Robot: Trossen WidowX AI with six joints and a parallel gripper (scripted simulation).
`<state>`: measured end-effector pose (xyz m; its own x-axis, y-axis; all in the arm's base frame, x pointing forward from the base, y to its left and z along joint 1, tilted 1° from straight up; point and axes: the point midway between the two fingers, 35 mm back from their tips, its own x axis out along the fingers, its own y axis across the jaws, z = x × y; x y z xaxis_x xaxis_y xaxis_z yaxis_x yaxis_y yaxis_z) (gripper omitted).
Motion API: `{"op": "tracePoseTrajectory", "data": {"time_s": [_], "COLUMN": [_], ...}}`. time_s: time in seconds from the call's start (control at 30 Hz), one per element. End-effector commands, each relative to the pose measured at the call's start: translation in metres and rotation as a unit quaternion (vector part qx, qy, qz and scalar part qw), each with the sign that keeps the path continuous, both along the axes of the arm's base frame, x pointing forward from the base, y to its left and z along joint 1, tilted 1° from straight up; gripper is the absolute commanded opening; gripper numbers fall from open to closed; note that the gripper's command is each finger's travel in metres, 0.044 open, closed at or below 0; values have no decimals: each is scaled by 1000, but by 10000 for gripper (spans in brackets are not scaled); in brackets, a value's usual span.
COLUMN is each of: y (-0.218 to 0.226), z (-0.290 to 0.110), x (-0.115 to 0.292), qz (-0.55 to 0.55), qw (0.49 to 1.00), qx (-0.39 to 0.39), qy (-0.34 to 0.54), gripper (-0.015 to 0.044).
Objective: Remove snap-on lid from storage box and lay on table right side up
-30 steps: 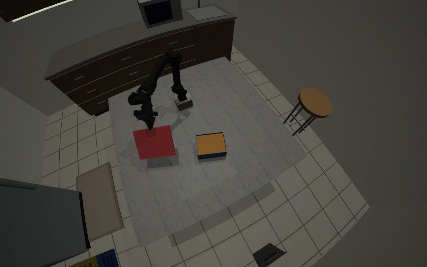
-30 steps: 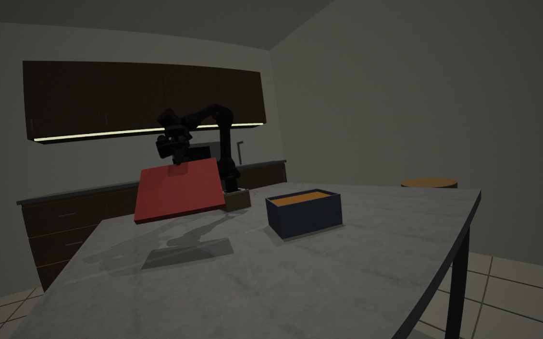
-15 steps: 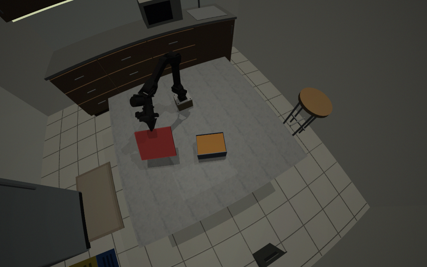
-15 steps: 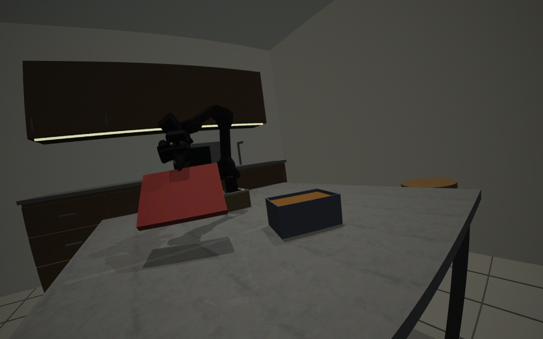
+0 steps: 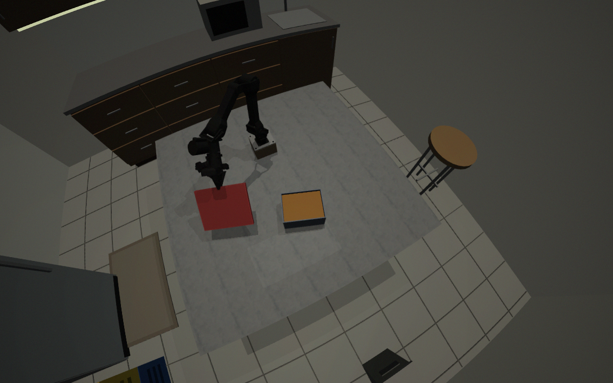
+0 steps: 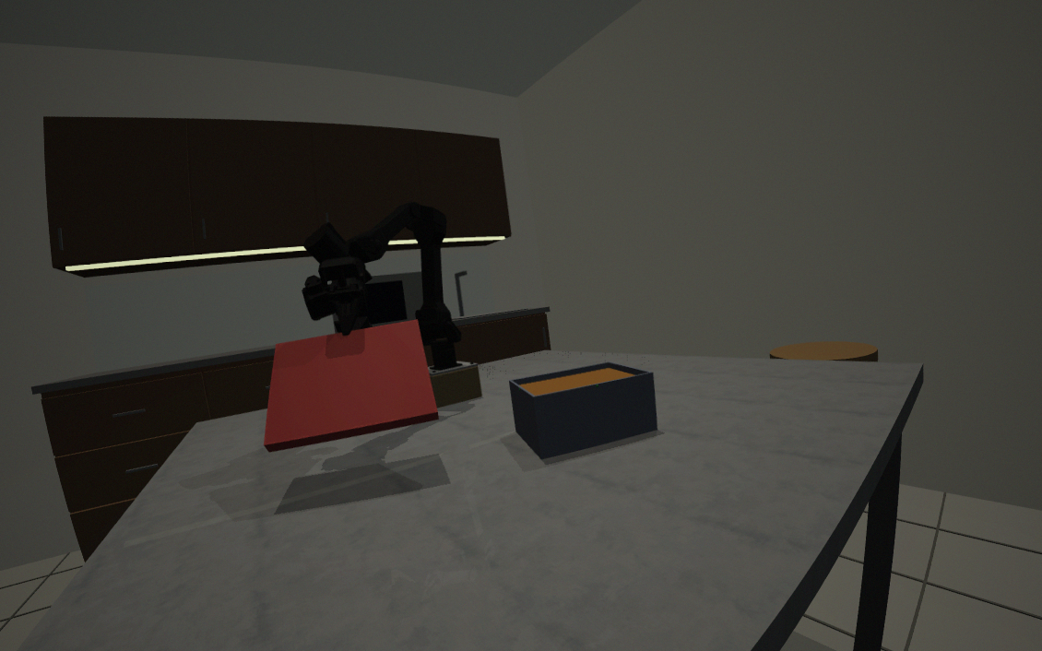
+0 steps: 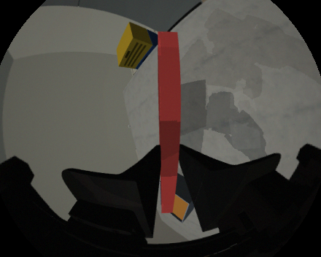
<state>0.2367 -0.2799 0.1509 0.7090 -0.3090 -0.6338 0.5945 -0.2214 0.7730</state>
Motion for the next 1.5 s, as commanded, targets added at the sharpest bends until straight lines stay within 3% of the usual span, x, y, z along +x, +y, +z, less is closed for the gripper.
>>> {"op": "tracePoseTrajectory", "data": {"time_s": [0.0, 1.47], "y": [-1, -2], "z": [-1, -36], "x": [1, 1], "qz": [2, 2], "qw": [1000, 1000], "qx": [-3, -3], "qy": [-3, -3], "gripper": [0, 0]}}
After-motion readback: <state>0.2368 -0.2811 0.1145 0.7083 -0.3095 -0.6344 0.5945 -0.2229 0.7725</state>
